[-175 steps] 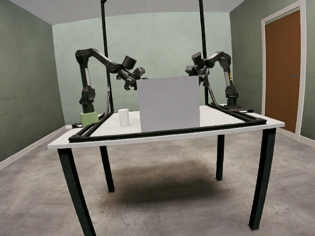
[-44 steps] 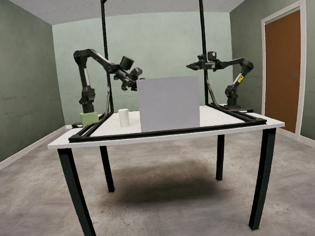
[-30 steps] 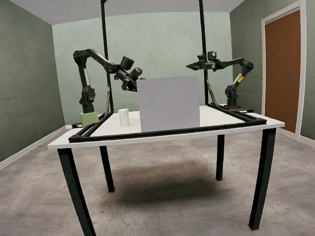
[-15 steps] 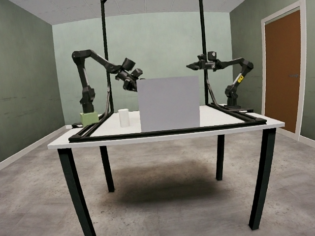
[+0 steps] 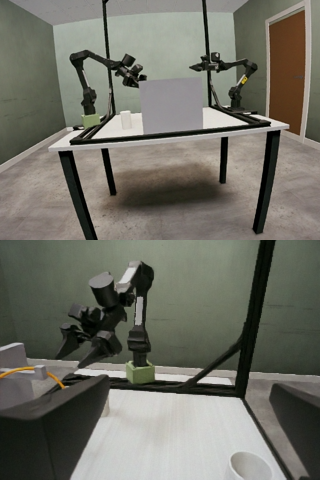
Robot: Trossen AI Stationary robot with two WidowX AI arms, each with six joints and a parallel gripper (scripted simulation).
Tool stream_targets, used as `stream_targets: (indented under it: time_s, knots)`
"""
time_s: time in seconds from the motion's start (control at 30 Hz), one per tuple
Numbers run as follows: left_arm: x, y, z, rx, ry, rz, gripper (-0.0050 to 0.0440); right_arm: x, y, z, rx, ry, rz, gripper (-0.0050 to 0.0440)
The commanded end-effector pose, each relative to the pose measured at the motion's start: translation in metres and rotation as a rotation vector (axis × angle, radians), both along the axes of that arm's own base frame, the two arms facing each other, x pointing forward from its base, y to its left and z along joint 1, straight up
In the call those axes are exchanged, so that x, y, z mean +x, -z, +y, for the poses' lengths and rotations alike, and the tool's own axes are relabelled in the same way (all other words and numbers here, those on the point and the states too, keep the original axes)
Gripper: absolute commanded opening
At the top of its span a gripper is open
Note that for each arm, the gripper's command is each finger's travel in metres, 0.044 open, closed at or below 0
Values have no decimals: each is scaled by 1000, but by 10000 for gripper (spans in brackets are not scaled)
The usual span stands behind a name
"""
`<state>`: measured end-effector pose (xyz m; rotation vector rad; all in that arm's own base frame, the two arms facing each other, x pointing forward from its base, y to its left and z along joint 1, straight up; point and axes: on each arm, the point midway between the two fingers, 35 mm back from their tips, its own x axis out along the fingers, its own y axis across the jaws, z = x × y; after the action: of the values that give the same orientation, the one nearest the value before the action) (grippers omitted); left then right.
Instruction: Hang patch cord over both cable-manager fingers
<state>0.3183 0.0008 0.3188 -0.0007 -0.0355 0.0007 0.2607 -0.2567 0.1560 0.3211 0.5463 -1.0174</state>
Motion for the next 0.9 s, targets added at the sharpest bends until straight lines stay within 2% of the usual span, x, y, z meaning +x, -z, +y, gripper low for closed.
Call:
stream_targets:
  time_s: [0.0,0.43,0.67,0.77,0.87]
  knots:
    - [-3,-4,-1,1,1,-15,440,-7,-34,3,-20,-3,-23,440]
    - [-3,-4,-1,1,1,-15,440,-32,-78,19,-20,-2,-22,440]
    - [-3,-4,-1,1,1,-15,440,-35,-82,21,-20,-2,-22,440]
    - [-3,-4,-1,1,1,-15,440,-35,-69,24,-2,-13,2,440]
    - [-3,-4,-1,1,1,-15,440,-23,-75,34,-26,-71,-32,440]
